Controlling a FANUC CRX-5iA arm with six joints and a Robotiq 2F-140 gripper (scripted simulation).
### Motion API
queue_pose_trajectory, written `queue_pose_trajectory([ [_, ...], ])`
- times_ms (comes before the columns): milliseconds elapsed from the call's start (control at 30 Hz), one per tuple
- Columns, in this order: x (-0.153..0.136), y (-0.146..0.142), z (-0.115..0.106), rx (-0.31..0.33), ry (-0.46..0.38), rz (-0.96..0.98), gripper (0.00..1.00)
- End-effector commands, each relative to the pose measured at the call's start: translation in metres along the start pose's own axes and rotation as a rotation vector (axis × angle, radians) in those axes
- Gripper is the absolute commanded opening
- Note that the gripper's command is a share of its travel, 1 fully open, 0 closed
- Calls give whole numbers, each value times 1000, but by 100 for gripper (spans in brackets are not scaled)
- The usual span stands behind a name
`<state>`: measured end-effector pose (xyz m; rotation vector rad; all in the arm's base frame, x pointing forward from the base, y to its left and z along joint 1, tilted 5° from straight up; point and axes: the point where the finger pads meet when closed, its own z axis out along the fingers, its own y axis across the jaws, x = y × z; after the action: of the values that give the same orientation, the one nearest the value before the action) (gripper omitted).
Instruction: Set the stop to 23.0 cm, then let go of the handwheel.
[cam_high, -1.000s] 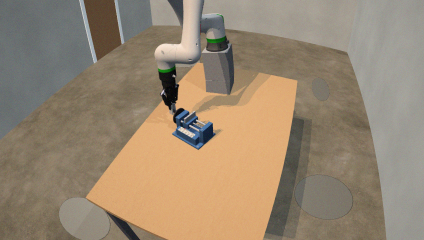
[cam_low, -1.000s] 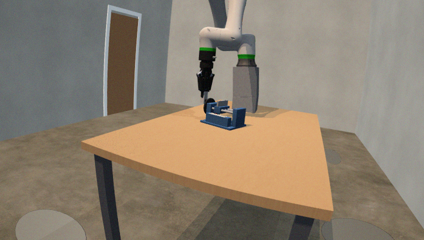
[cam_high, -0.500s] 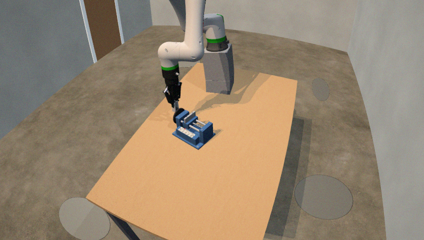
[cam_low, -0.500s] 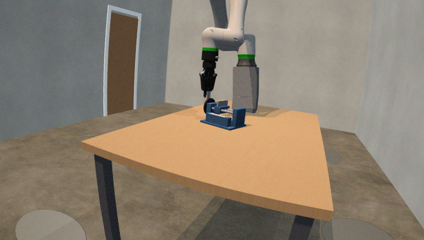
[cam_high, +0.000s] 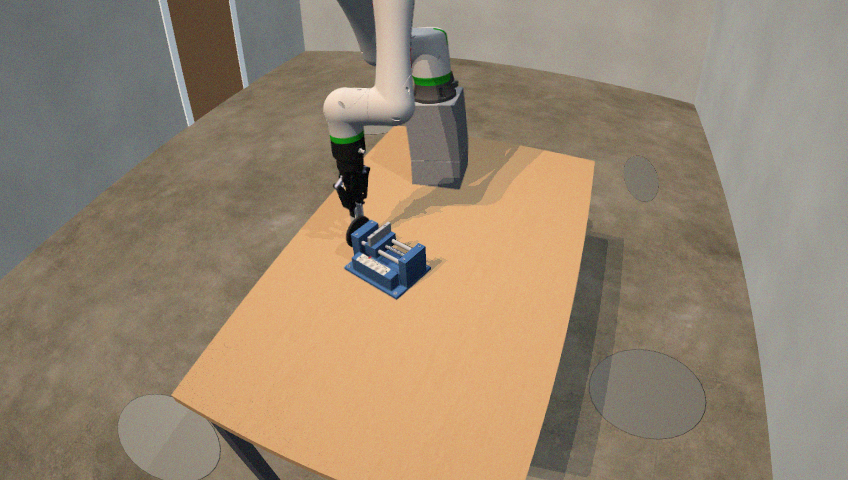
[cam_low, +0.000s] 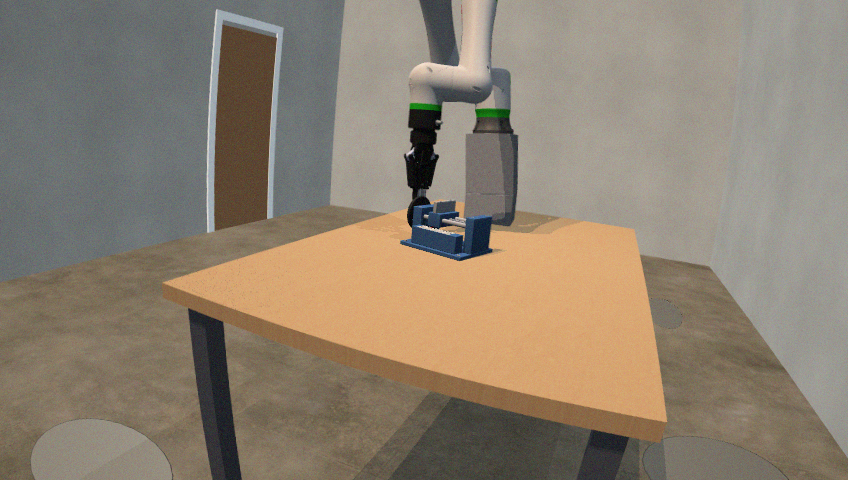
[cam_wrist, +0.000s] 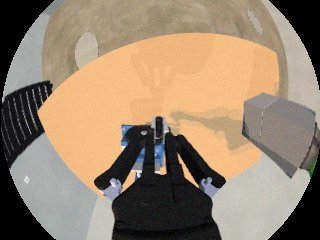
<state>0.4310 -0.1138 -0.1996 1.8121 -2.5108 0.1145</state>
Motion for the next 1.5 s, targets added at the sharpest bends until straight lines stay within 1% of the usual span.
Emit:
queue_pose_trajectory([
  [0, 0, 2, 6, 1, 0, 0, 4],
  [400, 0, -2, 31, 1, 0, 0, 4],
  [467, 0, -2, 31, 1, 0, 0, 4],
  [833, 0, -22, 47, 1, 0, 0, 4],
  [1233, 0, -45, 46, 1, 0, 0, 4],
  [1467, 0, -61, 34, 1, 0, 0, 4],
])
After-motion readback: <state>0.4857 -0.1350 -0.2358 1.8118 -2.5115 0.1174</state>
